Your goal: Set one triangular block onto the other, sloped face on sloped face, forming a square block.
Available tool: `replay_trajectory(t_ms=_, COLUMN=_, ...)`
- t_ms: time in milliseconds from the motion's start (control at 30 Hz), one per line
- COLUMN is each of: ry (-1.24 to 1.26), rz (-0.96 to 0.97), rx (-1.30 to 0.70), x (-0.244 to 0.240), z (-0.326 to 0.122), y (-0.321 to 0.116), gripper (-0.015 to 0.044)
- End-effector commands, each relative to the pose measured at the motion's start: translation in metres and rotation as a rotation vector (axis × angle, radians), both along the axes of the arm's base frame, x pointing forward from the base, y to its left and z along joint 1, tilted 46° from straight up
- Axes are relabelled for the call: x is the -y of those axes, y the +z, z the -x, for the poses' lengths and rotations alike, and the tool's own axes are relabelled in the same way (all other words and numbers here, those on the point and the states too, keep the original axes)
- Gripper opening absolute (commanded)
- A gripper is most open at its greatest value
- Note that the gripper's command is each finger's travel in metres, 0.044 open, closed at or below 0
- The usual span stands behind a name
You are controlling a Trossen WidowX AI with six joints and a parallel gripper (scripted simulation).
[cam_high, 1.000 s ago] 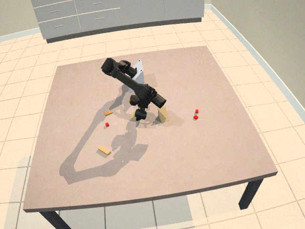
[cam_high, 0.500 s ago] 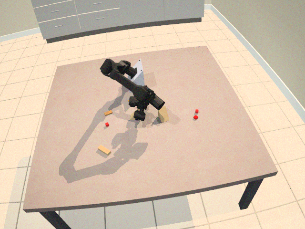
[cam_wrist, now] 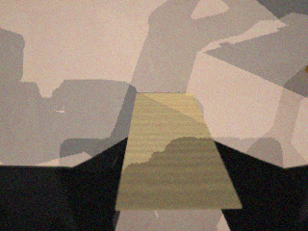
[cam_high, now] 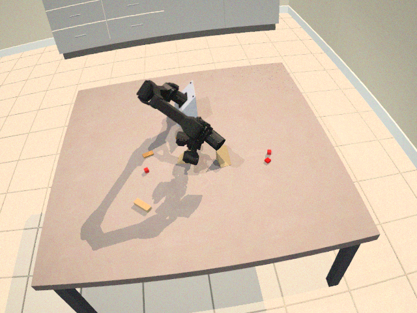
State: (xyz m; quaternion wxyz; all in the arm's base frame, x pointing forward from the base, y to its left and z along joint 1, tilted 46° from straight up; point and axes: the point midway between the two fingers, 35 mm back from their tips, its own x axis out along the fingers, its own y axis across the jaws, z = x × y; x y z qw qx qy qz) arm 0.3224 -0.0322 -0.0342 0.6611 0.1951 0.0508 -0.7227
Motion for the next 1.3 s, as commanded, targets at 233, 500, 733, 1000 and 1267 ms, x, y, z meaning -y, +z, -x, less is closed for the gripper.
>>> replay_trajectory(t_ms=233, ry=0.021, rz=-0.131, rx=0.014, x=-0.001, z=0.002, y=0.009, gripper=0.0000)
replay_trajectory(t_ms=500, ry=0.061, rz=-0.335, rx=0.037, x=0.000, z=0.004, y=0.023, gripper=0.0000)
replay_trajectory(t_ms=733, ry=0.094, rz=-0.508, rx=0.056, x=0.003, z=0.007, y=0.035, gripper=0.0000)
replay_trajectory(t_ms=1000, ry=0.138, rz=-0.731, rx=0.083, x=0.011, z=0.010, y=0.049, gripper=0.0000)
replay_trajectory(t_ms=1267, ry=0.177, rz=-0.933, rx=0.107, x=0.020, z=0.013, y=0.060, gripper=0.0000)
